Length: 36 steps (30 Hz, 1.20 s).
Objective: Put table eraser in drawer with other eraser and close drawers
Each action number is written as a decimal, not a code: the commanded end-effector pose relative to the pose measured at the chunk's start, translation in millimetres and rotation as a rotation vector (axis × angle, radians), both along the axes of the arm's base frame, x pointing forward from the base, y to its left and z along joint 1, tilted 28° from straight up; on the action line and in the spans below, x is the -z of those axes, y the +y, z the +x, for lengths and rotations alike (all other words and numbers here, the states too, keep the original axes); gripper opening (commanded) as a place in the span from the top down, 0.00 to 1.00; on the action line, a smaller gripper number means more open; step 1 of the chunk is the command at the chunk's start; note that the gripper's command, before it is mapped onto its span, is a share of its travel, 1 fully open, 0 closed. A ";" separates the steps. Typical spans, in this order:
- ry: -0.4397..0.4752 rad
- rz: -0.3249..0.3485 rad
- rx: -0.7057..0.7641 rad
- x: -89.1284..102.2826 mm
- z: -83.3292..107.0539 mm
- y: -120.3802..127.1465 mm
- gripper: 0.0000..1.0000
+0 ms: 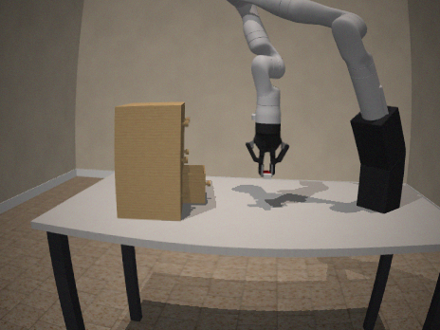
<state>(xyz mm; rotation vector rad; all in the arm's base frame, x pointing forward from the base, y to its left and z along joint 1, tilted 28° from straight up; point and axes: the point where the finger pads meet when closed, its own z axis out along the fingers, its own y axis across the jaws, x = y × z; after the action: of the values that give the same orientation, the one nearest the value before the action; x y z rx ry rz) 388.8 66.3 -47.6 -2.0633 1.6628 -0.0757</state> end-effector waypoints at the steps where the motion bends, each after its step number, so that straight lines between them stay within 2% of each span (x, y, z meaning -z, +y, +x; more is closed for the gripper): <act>1: -0.002 -0.001 0.000 -0.5 0.7 -0.7 0.81; 18: -0.048 -0.048 -0.122 0.1 9.0 -11.0 0.81; 36: -0.160 -0.163 -0.420 1.7 29.6 -36.2 0.81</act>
<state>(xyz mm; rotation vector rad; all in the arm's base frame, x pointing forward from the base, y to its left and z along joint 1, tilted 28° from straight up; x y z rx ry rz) 414.4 33.4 -50.7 -2.4041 1.1571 -0.2215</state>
